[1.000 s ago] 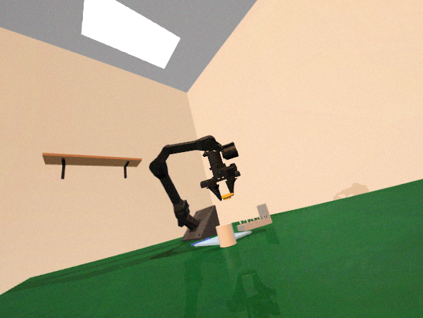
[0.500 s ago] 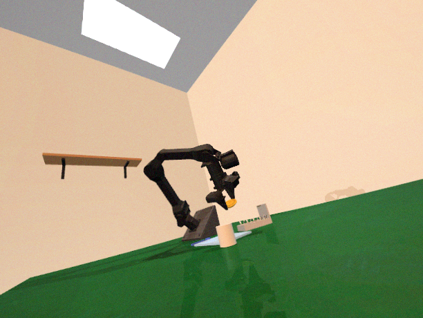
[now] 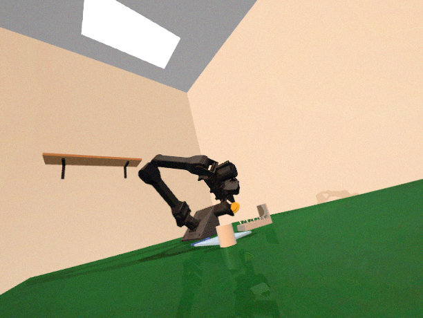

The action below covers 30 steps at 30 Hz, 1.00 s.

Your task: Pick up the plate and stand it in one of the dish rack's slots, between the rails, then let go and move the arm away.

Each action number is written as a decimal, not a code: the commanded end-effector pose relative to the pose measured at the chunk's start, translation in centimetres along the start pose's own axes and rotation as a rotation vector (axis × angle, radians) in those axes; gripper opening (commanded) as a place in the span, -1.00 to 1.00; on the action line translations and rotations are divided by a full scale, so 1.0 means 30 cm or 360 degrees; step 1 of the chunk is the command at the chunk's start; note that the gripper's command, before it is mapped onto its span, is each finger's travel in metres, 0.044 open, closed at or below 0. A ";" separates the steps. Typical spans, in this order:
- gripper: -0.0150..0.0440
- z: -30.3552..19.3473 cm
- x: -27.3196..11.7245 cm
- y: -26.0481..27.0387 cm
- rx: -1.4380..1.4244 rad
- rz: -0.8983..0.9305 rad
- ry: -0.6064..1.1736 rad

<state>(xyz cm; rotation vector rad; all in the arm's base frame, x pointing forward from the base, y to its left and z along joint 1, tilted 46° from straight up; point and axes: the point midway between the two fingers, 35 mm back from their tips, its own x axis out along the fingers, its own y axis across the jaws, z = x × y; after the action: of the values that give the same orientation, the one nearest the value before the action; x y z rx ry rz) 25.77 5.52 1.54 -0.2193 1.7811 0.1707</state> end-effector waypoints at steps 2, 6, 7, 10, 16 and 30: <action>-0.49 0.004 0.012 -0.012 -0.0159 0.0125 -0.0096; -0.49 0.006 0.025 -0.025 -0.0279 0.0207 -0.0175; -0.49 0.006 0.028 -0.028 -0.0310 0.0225 -0.0196; -0.49 0.008 0.036 -0.037 -0.0402 0.0276 -0.0266; -0.49 0.010 0.047 -0.056 -0.0593 0.0352 -0.0423; -0.49 0.008 0.058 -0.100 -0.1043 0.0389 -0.0858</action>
<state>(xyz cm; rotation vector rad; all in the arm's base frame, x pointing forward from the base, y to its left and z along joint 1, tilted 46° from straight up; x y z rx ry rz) 26.24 2.76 -0.44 -0.3415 1.2532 0.8613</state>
